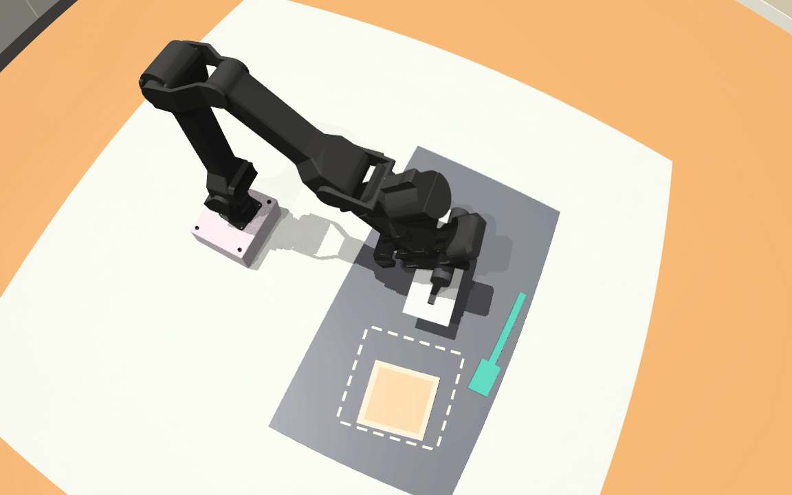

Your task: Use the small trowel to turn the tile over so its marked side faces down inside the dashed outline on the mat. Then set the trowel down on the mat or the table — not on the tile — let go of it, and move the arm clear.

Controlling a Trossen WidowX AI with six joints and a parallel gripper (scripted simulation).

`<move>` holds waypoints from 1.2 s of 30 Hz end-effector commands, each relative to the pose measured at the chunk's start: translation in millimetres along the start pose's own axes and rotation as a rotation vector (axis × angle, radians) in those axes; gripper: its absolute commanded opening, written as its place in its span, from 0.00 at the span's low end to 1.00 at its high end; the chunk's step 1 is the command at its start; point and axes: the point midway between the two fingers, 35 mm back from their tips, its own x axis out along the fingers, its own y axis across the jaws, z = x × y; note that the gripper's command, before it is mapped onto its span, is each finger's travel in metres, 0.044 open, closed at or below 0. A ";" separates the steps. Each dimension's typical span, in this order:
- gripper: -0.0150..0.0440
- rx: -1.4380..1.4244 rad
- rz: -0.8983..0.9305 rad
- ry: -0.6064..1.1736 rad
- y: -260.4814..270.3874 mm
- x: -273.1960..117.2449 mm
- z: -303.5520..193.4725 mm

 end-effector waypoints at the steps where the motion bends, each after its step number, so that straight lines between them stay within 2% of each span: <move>1: 0.25 0.003 -0.019 0.003 -6.2 -2.7 -0.3; 25: 0.25 0.003 -0.018 0.003 -6.6 -2.3 -1.1; 36: 0.25 -0.013 0.016 0.011 -29.8 19.1 -54.0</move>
